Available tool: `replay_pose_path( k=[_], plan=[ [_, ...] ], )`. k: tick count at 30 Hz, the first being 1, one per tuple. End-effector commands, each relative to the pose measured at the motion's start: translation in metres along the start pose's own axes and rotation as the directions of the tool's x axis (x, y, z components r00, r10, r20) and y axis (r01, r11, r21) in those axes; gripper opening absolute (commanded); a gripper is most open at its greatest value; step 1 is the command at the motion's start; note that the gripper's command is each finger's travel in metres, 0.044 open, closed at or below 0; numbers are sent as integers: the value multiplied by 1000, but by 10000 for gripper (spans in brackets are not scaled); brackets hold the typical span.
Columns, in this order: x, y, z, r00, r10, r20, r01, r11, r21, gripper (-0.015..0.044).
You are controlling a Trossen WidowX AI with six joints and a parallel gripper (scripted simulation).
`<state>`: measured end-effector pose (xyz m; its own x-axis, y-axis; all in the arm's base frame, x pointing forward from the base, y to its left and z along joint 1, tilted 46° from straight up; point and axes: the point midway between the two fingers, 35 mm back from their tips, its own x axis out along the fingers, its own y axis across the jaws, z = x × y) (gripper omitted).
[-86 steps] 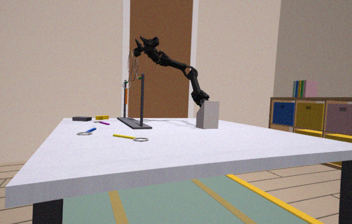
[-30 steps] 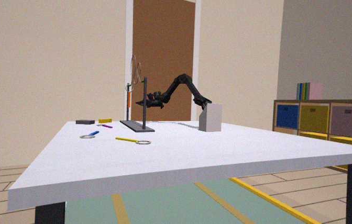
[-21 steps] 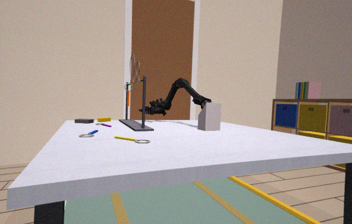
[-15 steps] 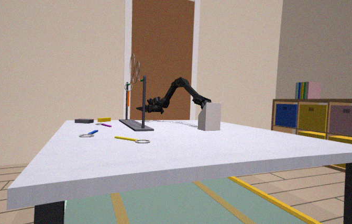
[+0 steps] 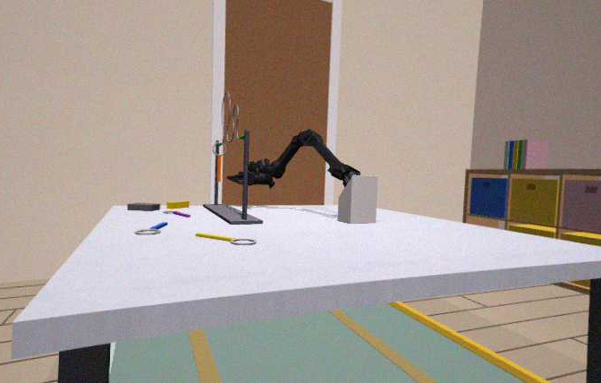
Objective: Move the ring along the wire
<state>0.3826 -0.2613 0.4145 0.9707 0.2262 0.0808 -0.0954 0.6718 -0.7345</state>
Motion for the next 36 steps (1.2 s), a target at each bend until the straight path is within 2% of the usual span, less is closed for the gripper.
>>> replay_pose_path(
  k=[1,36],
  plan=[
    [5,-1,-1,1000,-1,-1,1,1000,-1,160],
    [60,-2,-1,1000,-5,2,5,1000,1,160]
  ],
)
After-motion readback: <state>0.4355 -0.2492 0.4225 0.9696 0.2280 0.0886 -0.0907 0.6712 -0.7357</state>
